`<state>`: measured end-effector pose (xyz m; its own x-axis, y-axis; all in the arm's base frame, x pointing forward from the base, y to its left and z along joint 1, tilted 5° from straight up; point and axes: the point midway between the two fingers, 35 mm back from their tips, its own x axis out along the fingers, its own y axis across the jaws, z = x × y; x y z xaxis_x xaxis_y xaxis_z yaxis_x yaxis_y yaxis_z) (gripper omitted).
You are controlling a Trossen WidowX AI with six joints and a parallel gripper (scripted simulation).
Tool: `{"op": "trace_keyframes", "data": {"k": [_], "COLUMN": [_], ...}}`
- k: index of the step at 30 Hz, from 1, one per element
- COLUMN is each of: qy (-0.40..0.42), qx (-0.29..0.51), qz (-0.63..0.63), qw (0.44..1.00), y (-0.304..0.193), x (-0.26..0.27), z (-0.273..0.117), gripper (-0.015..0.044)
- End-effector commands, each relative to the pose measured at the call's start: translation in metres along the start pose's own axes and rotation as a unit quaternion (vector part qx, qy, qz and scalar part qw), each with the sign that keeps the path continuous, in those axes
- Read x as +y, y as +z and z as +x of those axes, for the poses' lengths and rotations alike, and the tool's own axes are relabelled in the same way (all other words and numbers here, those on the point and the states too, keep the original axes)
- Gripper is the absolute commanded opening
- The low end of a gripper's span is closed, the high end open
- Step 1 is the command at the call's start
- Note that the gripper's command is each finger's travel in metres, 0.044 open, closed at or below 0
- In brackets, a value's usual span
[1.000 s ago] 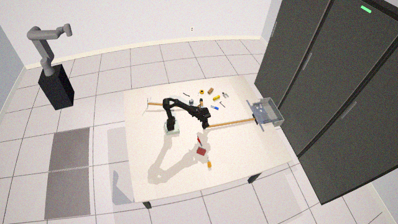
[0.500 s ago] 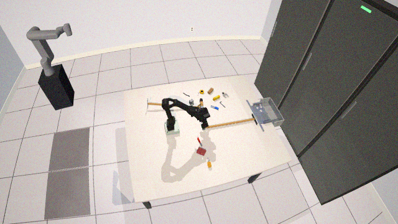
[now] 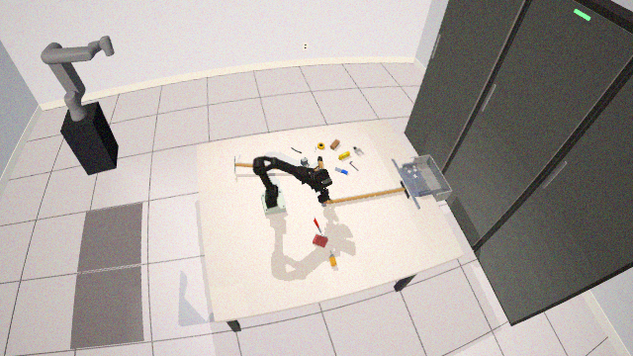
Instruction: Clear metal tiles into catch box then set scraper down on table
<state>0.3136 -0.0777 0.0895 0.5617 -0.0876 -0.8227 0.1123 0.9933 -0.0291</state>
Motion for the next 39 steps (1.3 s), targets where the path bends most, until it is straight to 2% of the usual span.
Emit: {"op": "trace_keyframes", "data": {"k": [1,15,26,39], "qy": [0.002,0.003,0.016,0.027], "qx": [0.0,-0.006,-0.118,-0.248], "qz": [-0.002,-0.001,0.009,0.003], "qw": [1.0,1.0,0.993,0.968], "y": [0.001,0.002,0.052,0.093], "x": [0.0,0.001,-0.004,-0.004], "z": [-0.009,-0.039,-0.097,-0.183], "gripper": [0.044,0.044,0.044,0.044]}}
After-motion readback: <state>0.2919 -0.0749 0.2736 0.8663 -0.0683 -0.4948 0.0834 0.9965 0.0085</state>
